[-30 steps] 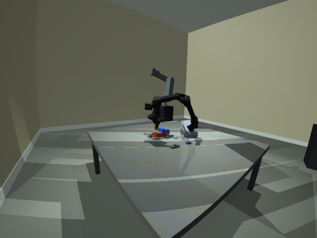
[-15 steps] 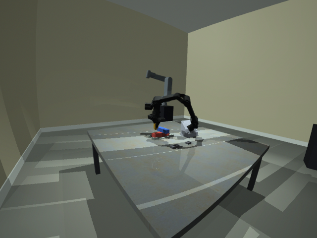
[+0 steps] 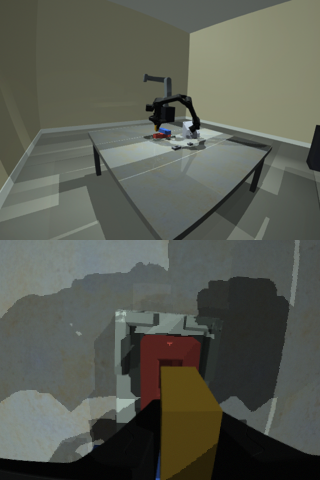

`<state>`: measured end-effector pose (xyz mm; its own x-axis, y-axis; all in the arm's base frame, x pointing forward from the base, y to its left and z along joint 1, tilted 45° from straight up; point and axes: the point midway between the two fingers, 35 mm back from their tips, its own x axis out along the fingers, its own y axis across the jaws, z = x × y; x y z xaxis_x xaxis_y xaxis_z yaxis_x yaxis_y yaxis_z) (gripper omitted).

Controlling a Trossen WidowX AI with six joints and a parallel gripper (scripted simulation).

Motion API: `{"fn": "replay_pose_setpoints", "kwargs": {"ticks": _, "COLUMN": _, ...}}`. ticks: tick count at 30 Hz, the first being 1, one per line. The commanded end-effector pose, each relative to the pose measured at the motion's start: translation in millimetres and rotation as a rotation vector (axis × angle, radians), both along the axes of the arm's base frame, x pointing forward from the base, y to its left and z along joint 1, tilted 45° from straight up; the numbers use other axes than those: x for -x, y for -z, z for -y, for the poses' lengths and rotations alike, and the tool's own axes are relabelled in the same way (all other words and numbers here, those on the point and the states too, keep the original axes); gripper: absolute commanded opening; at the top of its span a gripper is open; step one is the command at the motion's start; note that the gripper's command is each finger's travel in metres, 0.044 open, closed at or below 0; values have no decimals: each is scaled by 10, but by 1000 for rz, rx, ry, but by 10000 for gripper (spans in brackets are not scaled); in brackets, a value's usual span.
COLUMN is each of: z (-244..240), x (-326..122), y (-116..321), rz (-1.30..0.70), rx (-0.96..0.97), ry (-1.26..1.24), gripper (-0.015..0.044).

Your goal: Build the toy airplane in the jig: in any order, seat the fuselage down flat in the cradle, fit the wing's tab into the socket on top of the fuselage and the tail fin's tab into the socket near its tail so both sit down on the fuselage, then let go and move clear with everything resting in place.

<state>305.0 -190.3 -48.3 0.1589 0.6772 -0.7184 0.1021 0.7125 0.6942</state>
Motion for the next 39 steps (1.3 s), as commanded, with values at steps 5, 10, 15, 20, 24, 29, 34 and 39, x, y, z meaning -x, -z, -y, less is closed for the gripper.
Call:
{"fn": "replay_pose_setpoints", "kwargs": {"ticks": 5, "z": -88, "x": -12, "y": 99, "rz": -3, "rx": -5, "ry": 6, "gripper": 67}}
{"fn": "replay_pose_setpoints", "kwargs": {"ticks": 10, "z": -144, "x": -23, "y": 156, "rz": -3, "rx": -5, "ry": 6, "gripper": 67}}
{"fn": "replay_pose_setpoints", "kwargs": {"ticks": 15, "z": -200, "x": -33, "y": 211, "rz": -2, "rx": -6, "ry": 6, "gripper": 67}}
{"fn": "replay_pose_setpoints", "kwargs": {"ticks": 20, "z": -217, "x": -35, "y": 226, "rz": -2, "rx": -6, "ry": 6, "gripper": 67}}
{"fn": "replay_pose_setpoints", "kwargs": {"ticks": 24, "z": -217, "x": -43, "y": 214, "rz": -2, "rx": -3, "ry": -3, "gripper": 65}}
{"fn": "replay_pose_setpoints", "kwargs": {"ticks": 29, "z": -217, "x": -43, "y": 214, "rz": -2, "rx": -3, "ry": -3, "gripper": 0}}
{"fn": "replay_pose_setpoints", "kwargs": {"ticks": 34, "z": -217, "x": -43, "y": 214, "rz": -2, "rx": -3, "ry": -3, "gripper": 79}}
{"fn": "replay_pose_setpoints", "kwargs": {"ticks": 39, "z": -217, "x": -43, "y": 214, "rz": -2, "rx": -3, "ry": -3, "gripper": 210}}
